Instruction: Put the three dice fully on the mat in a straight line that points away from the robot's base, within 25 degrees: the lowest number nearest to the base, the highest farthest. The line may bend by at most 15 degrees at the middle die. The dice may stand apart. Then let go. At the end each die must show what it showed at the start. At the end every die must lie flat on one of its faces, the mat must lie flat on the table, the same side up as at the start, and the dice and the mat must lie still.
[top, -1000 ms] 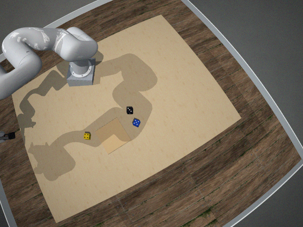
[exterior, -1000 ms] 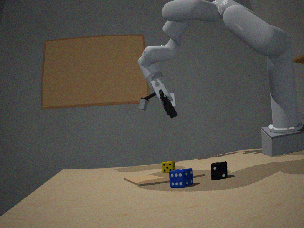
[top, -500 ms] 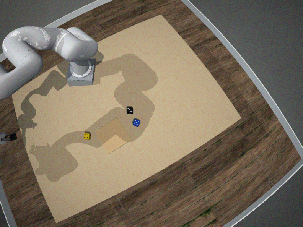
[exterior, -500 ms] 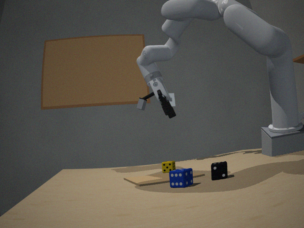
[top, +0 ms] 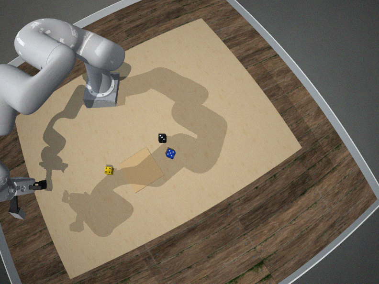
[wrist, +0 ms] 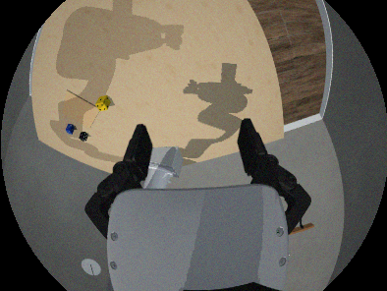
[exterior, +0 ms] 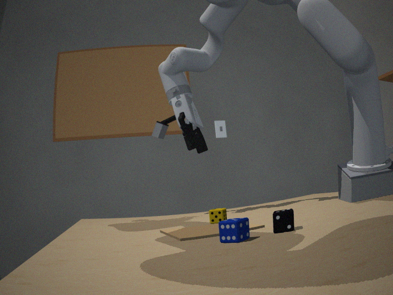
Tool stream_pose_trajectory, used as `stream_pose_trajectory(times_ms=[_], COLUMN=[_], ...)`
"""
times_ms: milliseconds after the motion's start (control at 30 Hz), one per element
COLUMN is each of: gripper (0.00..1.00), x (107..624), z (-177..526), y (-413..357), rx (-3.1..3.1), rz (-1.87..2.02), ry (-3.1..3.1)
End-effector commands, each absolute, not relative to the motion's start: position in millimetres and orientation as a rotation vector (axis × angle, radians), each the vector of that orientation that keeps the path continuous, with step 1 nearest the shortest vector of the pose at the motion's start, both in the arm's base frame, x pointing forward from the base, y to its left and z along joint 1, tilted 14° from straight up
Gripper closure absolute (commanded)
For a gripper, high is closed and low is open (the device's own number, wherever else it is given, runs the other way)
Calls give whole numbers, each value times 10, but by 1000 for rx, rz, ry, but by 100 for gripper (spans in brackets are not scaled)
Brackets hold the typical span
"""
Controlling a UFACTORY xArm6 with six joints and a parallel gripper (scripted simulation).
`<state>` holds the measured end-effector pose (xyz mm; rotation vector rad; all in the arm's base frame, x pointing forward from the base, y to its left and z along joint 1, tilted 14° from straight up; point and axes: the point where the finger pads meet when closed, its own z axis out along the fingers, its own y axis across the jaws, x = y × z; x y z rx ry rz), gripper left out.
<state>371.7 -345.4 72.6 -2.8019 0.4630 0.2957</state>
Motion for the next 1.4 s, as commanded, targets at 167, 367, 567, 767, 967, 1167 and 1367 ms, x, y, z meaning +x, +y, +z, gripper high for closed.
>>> stream_pose_trajectory(times_ms=[167,367,567,767,967,1167,1367], gripper=[0,0,0,0,0,0,0], x=[4099,4127,4093,4007,3973,3973,3973], z=[896,919,947,942,938,938,938], y=[-2445,-2176,-1526,-1174,-1075,-1075,-1075], rx=[-2837,-2831,-2803,-2780,-2772,-2772,-2772], rz=[140,111,40,1,-10,-10,-10], ry=[614,656,767,836,857,857,857])
